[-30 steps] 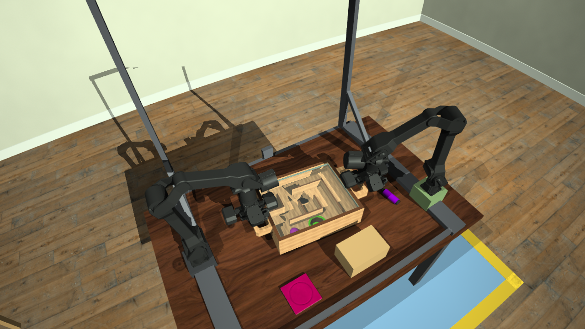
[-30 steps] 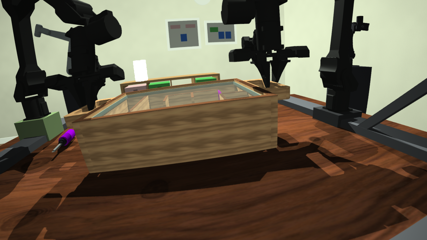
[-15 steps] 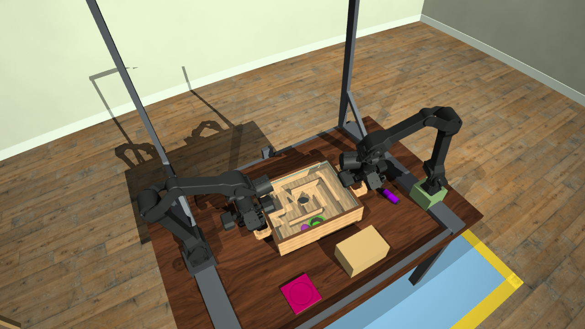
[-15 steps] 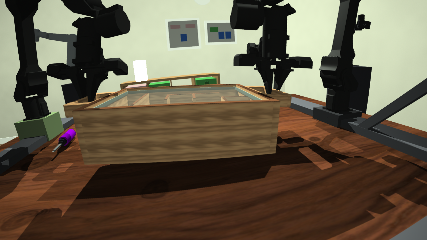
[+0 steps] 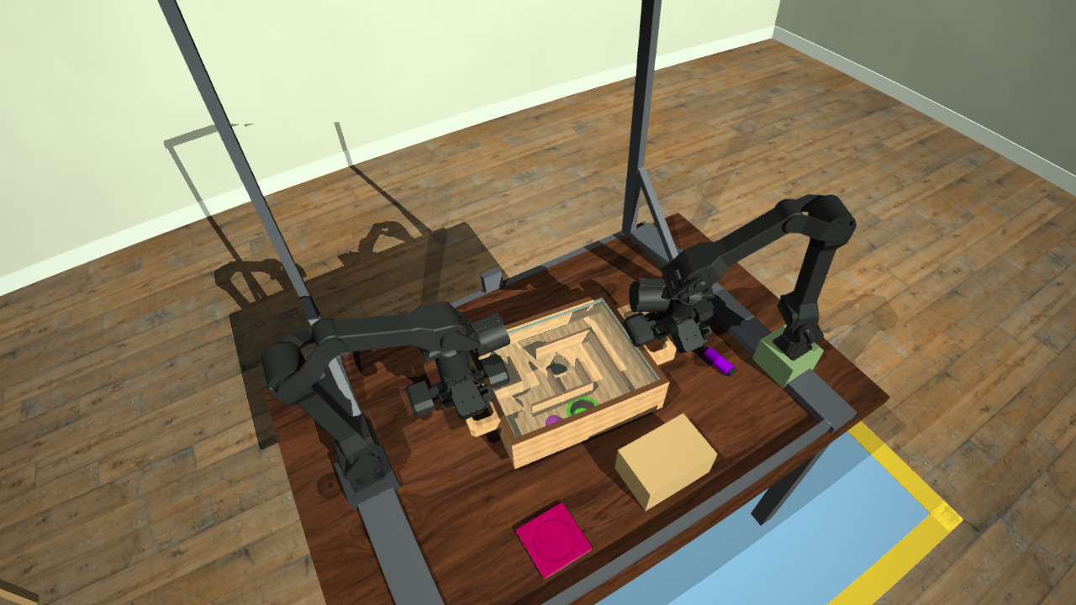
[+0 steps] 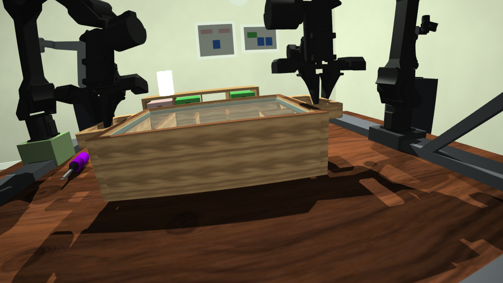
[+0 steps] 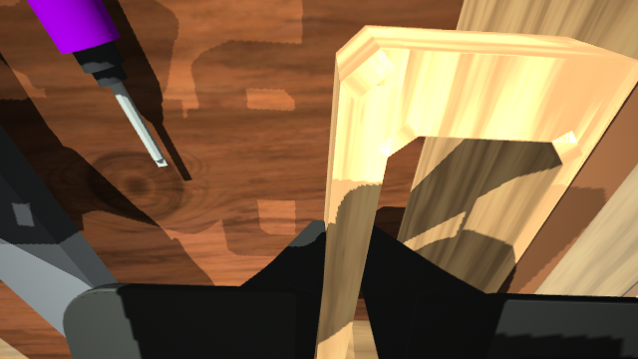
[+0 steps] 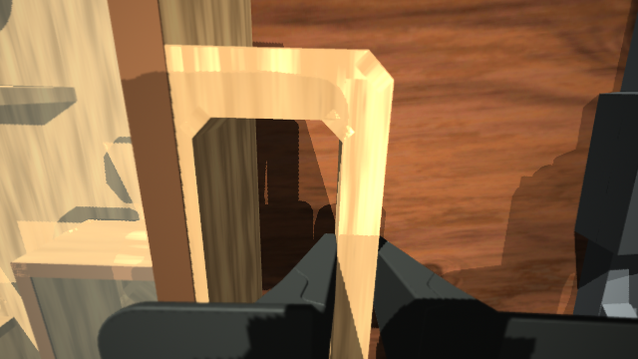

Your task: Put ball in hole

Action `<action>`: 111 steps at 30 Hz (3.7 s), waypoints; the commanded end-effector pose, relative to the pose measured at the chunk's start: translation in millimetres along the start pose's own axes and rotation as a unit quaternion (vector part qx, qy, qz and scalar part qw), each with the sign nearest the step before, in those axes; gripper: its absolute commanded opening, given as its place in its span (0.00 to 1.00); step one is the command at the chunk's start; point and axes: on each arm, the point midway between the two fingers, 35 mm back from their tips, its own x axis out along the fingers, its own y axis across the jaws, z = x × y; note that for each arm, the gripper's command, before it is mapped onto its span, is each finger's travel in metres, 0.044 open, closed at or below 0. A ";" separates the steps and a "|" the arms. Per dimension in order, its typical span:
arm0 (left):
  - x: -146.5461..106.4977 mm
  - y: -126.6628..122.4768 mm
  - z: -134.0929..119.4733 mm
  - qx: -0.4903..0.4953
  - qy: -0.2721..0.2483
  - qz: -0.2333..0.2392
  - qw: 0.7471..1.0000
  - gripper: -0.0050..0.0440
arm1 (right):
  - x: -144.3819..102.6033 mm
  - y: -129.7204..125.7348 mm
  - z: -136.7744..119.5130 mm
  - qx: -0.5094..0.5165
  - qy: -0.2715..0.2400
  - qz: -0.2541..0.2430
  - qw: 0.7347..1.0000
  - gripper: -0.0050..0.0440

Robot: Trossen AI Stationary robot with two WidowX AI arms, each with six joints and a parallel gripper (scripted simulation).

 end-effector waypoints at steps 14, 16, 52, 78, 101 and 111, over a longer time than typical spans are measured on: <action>-14.8 -7.8 -8.7 0.006 0.017 -0.008 1.000 0.00 | -5.6 -3.3 0.7 -0.001 0.007 0.022 1.000 0.00; -13.1 -4.2 -8.9 0.010 0.016 -0.013 1.000 0.00 | -10.2 -0.2 -0.9 -0.001 0.006 0.021 1.000 0.00; -7.3 0.7 -6.5 0.002 0.012 0.005 1.000 0.00 | 5.5 1.7 -0.6 -0.003 0.005 0.033 0.999 0.00; 6.4 -4.7 -4.4 0.009 0.012 -0.006 1.000 0.43 | 11.5 3.4 0.2 -0.002 0.003 0.028 1.000 0.00; 10.3 -1.8 -1.0 0.005 0.010 0.001 1.000 0.43 | 19.9 -1.3 0.5 -0.002 0.002 0.011 1.000 0.43; -7.1 -5.6 -3.3 0.008 0.014 -0.011 1.000 0.43 | 19.6 -1.3 0.5 -0.002 0.002 0.012 1.000 0.43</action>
